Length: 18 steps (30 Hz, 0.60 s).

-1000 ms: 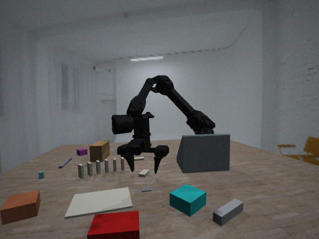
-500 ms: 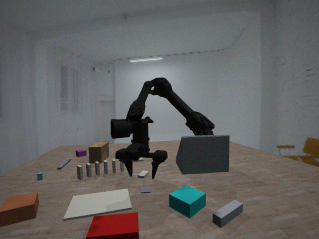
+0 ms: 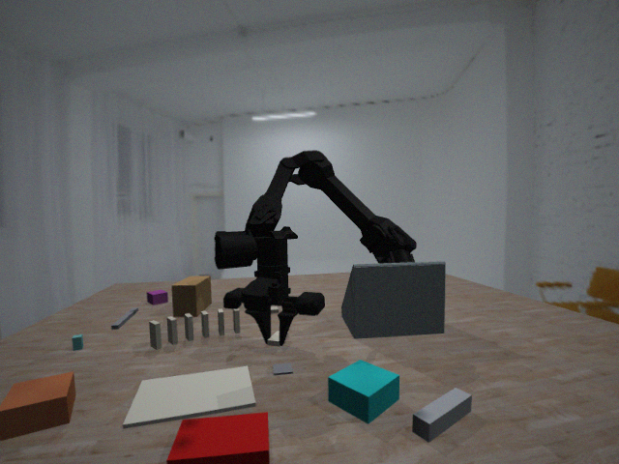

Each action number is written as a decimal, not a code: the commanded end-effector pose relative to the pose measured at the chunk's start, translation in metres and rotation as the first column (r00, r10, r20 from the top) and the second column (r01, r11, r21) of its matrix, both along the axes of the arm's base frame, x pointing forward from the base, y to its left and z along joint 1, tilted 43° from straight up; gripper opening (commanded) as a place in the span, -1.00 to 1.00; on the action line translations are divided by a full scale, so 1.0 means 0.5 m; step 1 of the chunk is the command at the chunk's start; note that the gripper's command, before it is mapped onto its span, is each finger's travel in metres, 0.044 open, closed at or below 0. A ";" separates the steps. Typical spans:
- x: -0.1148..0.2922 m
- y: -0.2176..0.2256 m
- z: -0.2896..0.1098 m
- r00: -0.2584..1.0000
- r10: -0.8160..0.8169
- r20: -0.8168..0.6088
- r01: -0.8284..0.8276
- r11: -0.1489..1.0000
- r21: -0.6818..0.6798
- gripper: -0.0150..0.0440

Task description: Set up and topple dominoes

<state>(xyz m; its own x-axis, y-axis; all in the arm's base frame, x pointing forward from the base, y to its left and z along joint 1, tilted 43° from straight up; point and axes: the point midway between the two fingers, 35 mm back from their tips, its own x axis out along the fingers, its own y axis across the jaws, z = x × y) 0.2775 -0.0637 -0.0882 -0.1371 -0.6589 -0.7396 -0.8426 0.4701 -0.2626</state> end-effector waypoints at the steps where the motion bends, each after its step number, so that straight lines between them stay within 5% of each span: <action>1: 0.000 0.000 0.000 1.000 0.001 0.000 -0.001 1.000 0.000 -0.13; 7: 0.003 0.009 0.011 1.000 0.001 0.000 -0.001 1.000 0.000 -0.13; 18: 0.046 0.183 0.216 1.000 0.001 0.000 -0.001 1.000 0.007 -0.13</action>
<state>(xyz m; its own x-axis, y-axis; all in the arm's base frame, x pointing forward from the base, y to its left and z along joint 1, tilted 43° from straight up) 0.2950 -0.0012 -0.0147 -0.1389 -0.6586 -0.7396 -0.8456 0.4675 -0.2575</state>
